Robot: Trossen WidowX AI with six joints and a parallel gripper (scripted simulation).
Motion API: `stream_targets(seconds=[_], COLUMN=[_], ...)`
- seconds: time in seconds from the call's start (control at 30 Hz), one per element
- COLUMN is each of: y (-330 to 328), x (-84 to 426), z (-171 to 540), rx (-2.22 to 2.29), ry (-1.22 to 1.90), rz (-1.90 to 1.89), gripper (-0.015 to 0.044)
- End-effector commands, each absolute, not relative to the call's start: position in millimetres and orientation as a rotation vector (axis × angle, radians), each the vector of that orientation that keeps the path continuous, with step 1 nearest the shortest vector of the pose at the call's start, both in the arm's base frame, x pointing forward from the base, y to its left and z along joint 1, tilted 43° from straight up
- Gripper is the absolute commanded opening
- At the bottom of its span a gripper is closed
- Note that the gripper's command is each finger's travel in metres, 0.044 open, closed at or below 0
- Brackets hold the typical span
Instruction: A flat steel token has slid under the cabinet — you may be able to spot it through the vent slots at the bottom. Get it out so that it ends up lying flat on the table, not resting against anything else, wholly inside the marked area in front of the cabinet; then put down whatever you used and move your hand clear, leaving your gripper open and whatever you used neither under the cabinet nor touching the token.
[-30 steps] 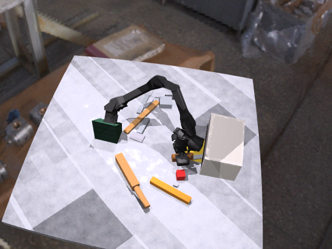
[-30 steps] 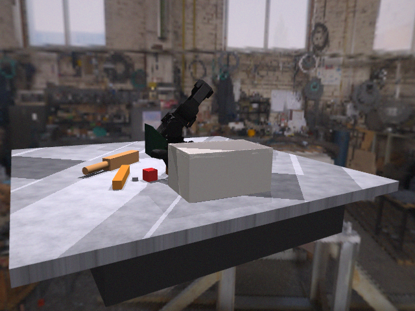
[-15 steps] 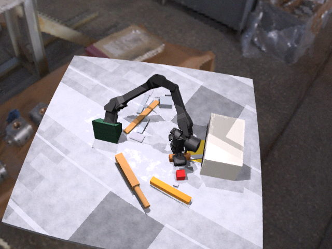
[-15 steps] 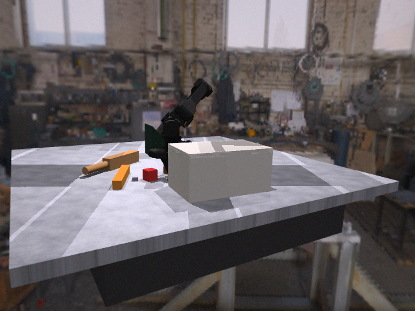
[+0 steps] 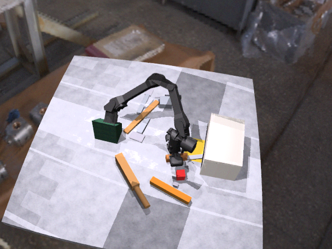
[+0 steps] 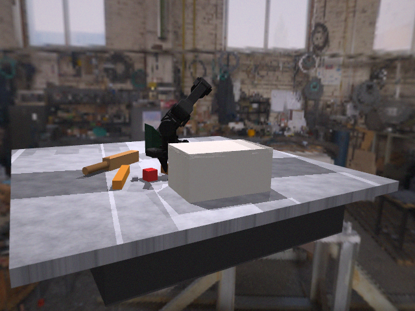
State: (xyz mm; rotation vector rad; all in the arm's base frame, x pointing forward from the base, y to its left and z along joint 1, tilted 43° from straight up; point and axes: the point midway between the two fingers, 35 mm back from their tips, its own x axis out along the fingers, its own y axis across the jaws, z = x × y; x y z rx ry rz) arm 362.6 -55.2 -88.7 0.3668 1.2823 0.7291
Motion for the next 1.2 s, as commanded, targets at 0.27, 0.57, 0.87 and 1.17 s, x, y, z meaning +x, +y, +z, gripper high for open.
stream_targets(seconds=[0.27,0.57,0.87,1.17], y=[-57.8,-59.9,-62.3,-65.0], x=[343.5,332.0,319.9,306.9], z=[-95.1,-98.8,-102.7,-107.0], rx=[0.37,0.371,0.371,0.37], ry=[1.289,1.29,1.29,1.291], rz=[0.73,0.73,0.73,0.73], gripper=[0.0,0.0,0.0,0.0])
